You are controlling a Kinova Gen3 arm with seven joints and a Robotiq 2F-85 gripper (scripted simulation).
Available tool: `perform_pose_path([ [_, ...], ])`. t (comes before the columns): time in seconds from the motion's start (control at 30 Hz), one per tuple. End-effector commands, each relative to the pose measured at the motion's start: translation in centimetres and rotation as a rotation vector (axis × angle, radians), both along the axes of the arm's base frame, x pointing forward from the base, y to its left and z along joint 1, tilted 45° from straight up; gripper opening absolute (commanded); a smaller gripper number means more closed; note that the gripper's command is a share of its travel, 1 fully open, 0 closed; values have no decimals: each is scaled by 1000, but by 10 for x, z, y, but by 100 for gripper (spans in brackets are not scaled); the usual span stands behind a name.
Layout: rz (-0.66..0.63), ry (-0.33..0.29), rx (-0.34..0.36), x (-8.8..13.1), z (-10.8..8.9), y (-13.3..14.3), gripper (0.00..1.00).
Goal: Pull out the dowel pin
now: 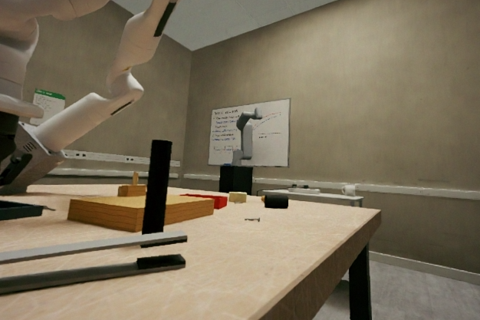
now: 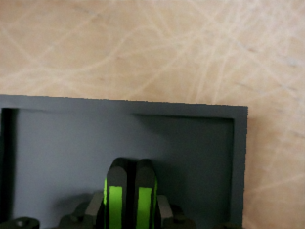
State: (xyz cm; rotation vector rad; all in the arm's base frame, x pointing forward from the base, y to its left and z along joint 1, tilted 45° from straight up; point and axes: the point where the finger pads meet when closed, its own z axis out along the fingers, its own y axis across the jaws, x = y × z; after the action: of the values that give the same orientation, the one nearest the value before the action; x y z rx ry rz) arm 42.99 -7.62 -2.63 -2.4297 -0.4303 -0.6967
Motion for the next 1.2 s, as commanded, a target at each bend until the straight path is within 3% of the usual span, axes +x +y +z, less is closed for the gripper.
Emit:
perform_pose_path([
  [0.0, -1, -1, -1, 0, 0, -1, 32],
  [0.73, -1, -1, -1, -3, 6, -5, 32],
  [1.17, -1, -1, -1, -14, 26, -22, 32],
])
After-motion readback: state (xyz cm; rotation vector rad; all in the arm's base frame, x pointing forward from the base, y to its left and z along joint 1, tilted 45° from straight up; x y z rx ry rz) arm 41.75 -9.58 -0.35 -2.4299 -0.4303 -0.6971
